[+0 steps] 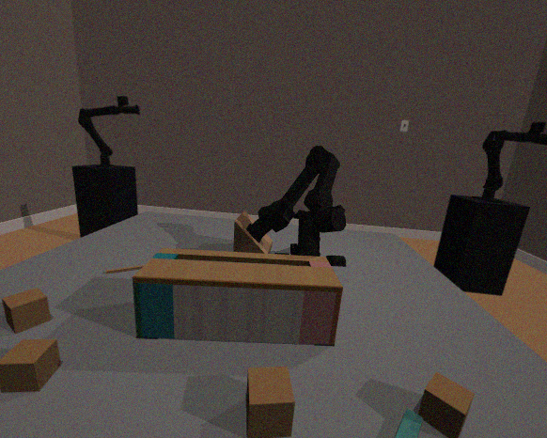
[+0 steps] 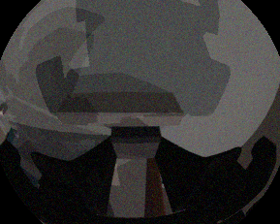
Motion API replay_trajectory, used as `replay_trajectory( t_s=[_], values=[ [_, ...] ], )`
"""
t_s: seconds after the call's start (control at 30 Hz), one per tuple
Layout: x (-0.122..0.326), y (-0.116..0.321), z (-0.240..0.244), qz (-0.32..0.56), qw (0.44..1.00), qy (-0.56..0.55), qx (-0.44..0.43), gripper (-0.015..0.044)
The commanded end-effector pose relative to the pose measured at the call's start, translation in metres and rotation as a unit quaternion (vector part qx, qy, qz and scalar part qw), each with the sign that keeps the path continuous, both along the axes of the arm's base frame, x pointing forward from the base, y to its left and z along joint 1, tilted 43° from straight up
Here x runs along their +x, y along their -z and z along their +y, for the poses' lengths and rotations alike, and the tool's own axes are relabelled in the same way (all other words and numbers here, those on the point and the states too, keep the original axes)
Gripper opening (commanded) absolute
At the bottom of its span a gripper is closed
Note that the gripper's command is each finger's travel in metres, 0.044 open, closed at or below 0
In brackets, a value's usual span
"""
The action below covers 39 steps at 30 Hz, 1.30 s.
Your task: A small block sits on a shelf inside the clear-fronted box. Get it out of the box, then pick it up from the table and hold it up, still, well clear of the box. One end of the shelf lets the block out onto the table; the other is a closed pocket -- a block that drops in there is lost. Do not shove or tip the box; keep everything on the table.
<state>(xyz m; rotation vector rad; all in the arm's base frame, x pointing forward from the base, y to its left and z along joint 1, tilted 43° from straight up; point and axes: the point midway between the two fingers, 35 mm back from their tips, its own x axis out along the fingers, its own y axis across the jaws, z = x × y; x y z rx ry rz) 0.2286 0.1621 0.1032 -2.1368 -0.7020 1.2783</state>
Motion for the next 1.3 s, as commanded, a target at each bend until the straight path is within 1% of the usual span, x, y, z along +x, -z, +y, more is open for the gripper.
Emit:
replay_trajectory(
  t_s=[0.0, 0.03, 0.43, 0.63, 0.93, 1.27],
  values=[
    [0.0, 0.001, -0.002, 0.004, 1.0, 0.002, -0.003, 0.0022],
    [0.001, -0.002, -0.005, 0.004, 1.0, 0.002, -0.003, 0.0],
    [0.0, -0.042, -0.041, 0.001, 1.0, 0.0, -0.002, 0.0],
    [0.0, -0.045, -0.043, 0.003, 1.0, 0.002, 0.0, 0.0],
    [0.0, -0.043, -0.05, 0.126, 0.984, 0.105, 0.066, 0.0],
    [-0.001, -0.042, -0.058, 0.268, 0.926, 0.226, 0.141, 0.0]
  ],
)
